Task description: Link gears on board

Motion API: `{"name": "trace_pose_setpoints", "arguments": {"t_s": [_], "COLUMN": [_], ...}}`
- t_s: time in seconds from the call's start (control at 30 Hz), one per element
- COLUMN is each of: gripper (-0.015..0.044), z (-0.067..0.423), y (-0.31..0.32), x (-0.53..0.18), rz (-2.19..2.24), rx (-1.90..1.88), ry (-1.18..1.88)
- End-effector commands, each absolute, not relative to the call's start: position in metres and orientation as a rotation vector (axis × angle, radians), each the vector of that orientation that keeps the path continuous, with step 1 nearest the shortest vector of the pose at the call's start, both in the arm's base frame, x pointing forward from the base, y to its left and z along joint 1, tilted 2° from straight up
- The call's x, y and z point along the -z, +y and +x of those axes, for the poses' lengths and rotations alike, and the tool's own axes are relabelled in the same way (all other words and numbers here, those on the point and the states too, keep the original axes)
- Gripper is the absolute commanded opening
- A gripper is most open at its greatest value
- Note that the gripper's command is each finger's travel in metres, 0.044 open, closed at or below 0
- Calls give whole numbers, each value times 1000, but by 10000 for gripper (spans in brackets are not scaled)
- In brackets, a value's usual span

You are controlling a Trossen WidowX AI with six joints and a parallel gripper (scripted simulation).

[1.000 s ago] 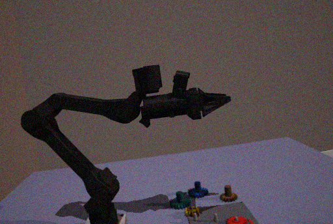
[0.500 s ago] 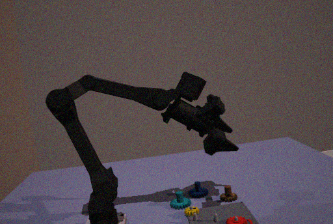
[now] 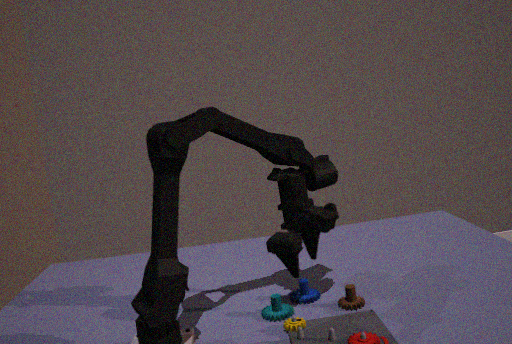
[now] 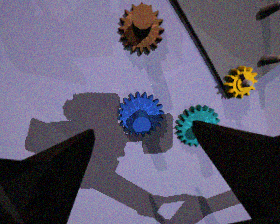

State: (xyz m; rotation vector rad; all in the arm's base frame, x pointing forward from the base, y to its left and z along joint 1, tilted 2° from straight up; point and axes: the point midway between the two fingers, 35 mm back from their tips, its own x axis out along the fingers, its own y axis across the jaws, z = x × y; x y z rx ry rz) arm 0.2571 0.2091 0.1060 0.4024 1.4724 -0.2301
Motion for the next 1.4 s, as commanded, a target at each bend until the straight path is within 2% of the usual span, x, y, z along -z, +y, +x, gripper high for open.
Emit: {"name": "trace_pose_setpoints", "arguments": {"t_s": [0.0,1.17,1.37], "gripper": [440,440,282], "z": [250,253,253], "y": [212,217,217], "x": [-105,-64,-64], "rz": [401,401,401], "rx": [295,295,295], "ry": [1511,1511,1511]}}
